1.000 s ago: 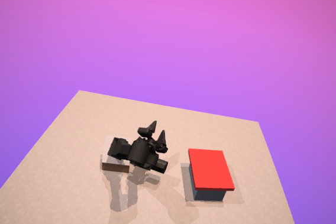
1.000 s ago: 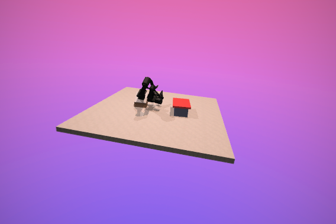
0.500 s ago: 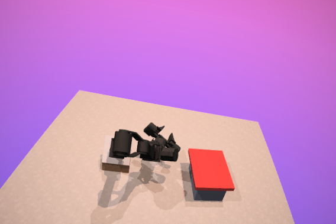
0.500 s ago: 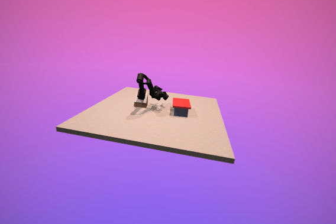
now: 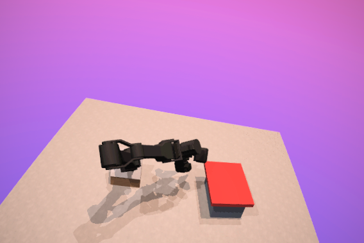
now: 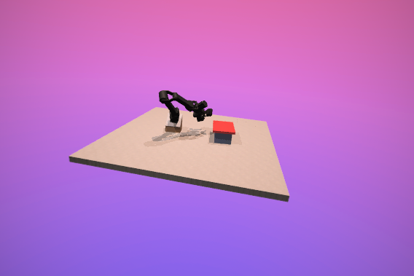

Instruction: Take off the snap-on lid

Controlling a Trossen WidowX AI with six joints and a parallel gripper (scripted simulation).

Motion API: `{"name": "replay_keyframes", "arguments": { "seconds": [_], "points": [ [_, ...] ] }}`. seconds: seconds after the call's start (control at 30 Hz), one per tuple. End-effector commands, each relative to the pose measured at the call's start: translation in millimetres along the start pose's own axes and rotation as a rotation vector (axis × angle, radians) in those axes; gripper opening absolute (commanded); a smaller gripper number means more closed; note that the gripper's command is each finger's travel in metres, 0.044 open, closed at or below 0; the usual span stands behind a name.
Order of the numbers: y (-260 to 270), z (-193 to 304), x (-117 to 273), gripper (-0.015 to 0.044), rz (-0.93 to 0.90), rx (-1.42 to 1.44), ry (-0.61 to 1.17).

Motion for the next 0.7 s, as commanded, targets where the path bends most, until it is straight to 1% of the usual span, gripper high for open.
{"name": "replay_keyframes", "arguments": {
  "seconds": [0.0,0.07,0.27,0.67],
  "points": [
    [34,14,51,0.0235,-0.209,0.466,-0.407],
    [37,15,57,0.0235,-0.222,0.506,-0.451],
    [46,19,88,0.0235,-0.273,0.681,-0.665],
    [46,19,88,0.0235,-0.274,0.682,-0.668]
  ]
}}
Point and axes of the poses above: the point midway between the two fingers, 35 mm back from their tips, its own x axis back along the fingers, its own y axis across the jaws, z = x × y, the point moved 7 cm from there along x, back along the fingers, and after that the axes turned 2 degrees about -x, right-handed, at the moved point
